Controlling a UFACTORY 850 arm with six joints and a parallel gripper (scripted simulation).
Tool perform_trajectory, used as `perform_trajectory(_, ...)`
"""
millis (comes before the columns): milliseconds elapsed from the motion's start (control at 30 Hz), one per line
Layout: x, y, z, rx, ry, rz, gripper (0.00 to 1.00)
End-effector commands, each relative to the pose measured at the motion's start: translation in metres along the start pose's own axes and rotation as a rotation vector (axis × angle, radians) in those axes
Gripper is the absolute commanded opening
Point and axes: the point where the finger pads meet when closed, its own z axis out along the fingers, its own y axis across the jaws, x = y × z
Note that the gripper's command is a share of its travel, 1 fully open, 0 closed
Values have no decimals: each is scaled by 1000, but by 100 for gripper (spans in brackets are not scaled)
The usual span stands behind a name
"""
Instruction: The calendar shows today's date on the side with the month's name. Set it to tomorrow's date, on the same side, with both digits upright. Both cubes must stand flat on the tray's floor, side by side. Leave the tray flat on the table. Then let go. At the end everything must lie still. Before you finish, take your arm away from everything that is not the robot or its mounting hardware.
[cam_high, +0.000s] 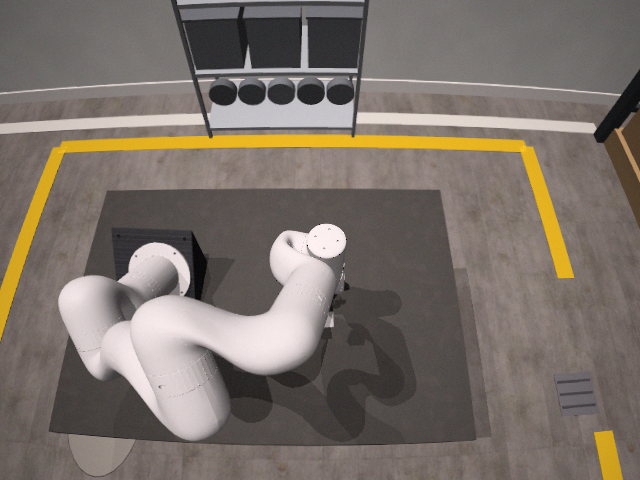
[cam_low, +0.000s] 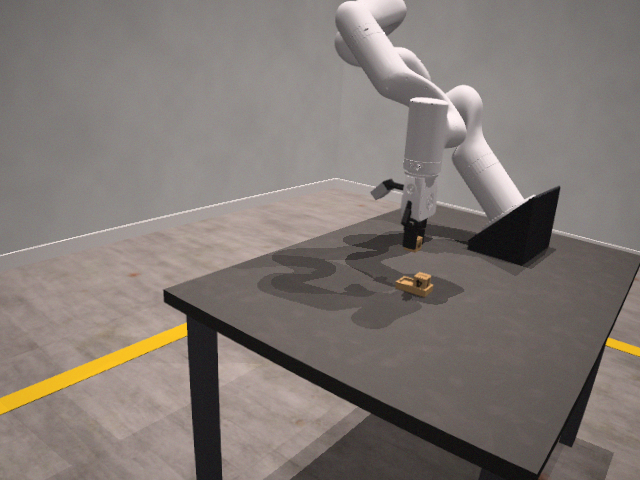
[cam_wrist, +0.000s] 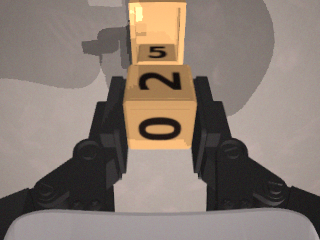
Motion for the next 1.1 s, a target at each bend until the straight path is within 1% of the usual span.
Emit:
perform_trajectory(0, 0, -1, 12, 2, 0, 1, 29)
perform_trajectory(67, 0, -1, 12, 2, 0, 1, 29)
perform_trajectory(333, 0, -1, 37, 2, 0, 1, 29)
perform_trajectory(500, 0, -2, 47, 2, 0, 1, 29)
perform_trajectory(1067, 0, -2, 50, 2, 0, 1, 29)
